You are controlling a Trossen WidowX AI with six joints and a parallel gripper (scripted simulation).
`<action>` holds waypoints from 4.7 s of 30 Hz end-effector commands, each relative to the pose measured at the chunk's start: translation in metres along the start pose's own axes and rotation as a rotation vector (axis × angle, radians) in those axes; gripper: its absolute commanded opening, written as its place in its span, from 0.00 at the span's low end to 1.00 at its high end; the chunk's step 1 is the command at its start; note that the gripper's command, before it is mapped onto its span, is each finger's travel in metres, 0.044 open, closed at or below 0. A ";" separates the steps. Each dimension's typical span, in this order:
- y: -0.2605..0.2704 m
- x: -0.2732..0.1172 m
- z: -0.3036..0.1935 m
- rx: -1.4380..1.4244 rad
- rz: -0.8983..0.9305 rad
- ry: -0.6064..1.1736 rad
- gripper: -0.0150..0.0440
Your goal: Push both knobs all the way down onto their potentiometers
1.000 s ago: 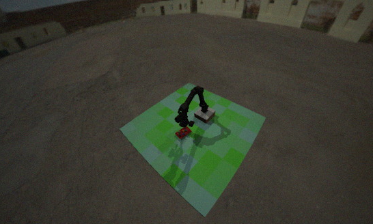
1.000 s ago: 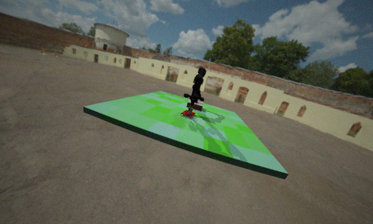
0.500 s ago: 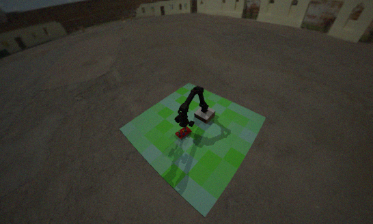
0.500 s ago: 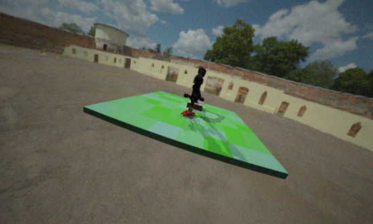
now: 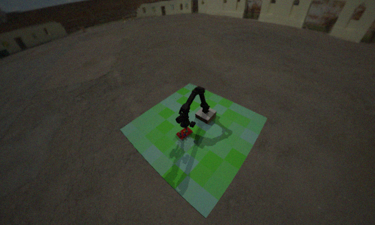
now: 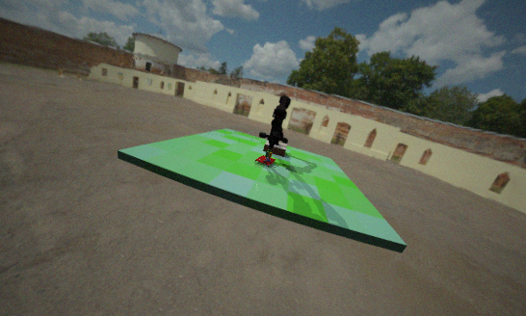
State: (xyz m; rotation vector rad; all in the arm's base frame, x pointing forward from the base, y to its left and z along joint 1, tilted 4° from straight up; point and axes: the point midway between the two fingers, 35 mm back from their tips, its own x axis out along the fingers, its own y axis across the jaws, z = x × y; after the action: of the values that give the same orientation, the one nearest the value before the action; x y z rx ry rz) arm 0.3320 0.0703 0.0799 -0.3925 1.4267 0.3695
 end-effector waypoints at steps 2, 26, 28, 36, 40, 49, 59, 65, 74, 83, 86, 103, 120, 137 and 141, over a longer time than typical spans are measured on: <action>-0.001 0.009 0.000 0.005 -0.005 0.005 0.25; -0.001 0.018 0.000 0.005 -0.005 0.005 0.25; -0.001 0.019 0.000 0.005 -0.005 0.005 0.25; -0.001 0.024 0.000 0.005 -0.005 0.005 0.25; -0.001 0.024 0.000 0.005 -0.005 0.005 0.25; -0.001 0.029 0.000 0.005 -0.005 0.005 0.25; -0.001 0.032 0.000 0.005 -0.005 0.005 0.25; -0.001 0.032 0.000 0.005 -0.005 0.005 0.25; -0.001 0.033 0.000 0.005 -0.005 0.005 0.25; -0.001 0.033 0.000 0.005 -0.005 0.005 0.25; -0.001 0.033 0.000 0.005 -0.005 0.005 0.25; -0.001 0.034 0.000 0.005 -0.005 0.005 0.25; -0.001 0.035 0.000 0.005 -0.005 0.005 0.25; -0.001 0.036 0.000 0.005 -0.005 0.005 0.25; -0.001 0.036 0.000 0.005 -0.005 0.005 0.25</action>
State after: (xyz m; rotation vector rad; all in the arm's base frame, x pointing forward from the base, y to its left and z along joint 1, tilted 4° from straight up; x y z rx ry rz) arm 0.3335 0.0702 0.0555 -0.3913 1.4195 0.3678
